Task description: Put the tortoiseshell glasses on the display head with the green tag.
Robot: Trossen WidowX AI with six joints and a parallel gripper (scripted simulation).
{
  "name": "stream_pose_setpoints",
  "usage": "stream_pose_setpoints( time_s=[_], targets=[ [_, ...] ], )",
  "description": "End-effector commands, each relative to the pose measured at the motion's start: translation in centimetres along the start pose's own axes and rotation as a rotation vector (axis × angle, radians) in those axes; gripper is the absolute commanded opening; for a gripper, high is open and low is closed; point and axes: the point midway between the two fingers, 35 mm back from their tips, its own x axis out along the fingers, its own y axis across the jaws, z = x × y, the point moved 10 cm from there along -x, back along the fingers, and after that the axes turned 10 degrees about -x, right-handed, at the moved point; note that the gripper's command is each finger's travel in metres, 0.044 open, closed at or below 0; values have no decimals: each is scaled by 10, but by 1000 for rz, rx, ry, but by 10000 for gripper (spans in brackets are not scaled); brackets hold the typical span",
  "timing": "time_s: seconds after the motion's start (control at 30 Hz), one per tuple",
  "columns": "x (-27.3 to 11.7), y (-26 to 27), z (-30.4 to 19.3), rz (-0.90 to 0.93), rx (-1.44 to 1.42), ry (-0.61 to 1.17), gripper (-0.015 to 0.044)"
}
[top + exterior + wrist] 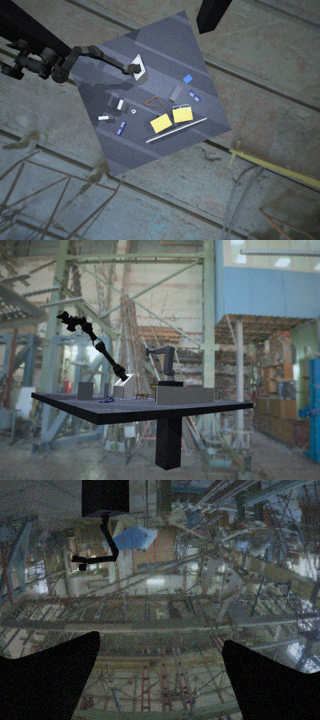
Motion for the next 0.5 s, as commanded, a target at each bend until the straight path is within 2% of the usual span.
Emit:
stream_pose_setpoints(
  time_s=[0.0, 0.23, 0.33, 0.47],
  targets=[
    [0, 0, 0, 0, 0, 0, 426],
    [0, 0, 0, 0, 0, 0, 440],
    [-4, -5, 2, -24, -105, 36, 361],
    [-20, -37, 7, -196, -393, 100, 256]
  ],
)
